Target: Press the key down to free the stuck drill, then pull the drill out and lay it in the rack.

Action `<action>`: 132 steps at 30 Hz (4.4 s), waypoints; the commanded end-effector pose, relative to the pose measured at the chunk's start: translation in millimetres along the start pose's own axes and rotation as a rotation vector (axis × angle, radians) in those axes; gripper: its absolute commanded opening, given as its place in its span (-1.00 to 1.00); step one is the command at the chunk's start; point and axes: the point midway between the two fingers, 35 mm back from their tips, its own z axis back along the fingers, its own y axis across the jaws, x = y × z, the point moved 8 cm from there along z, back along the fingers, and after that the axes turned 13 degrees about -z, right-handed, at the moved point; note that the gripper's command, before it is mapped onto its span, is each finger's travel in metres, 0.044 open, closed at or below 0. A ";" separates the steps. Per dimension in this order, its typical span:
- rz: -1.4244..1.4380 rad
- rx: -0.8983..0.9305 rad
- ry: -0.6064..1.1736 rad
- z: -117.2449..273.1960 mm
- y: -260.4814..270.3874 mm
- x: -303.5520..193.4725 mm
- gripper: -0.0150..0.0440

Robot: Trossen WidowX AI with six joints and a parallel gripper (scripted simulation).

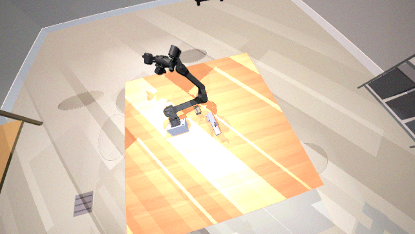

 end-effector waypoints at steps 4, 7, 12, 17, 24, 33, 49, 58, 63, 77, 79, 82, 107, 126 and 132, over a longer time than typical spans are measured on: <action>0.000 0.000 0.000 0.0 0.0 0.0 0.51; 0.000 0.000 0.000 0.0 0.0 0.0 0.24; 0.093 -0.080 -0.041 -10.2 -11.2 6.4 -0.20; 0.396 -0.377 -0.124 -34.1 -53.6 30.2 -0.49; 0.801 -0.850 -0.122 -41.4 -124.4 68.0 -0.49; 1.249 -1.546 0.202 9.6 -214.3 114.7 -0.49; 1.367 -2.398 1.540 197.8 -263.8 156.1 -0.49; 1.021 -2.534 2.307 284.8 -229.0 164.6 -0.49; 0.504 -2.405 2.968 342.2 -187.6 167.3 -0.49; -1.805 -1.077 3.660 437.5 -20.9 191.2 -0.49; -2.105 -0.866 3.555 442.1 3.4 197.3 -0.49; -2.467 -0.604 3.354 445.3 35.9 206.8 -0.49; -2.513 -0.571 3.320 444.3 53.1 217.7 -0.49; -2.514 -0.571 3.319 445.4 58.5 217.8 -0.49; -2.514 -0.571 3.319 444.8 59.9 219.1 -0.49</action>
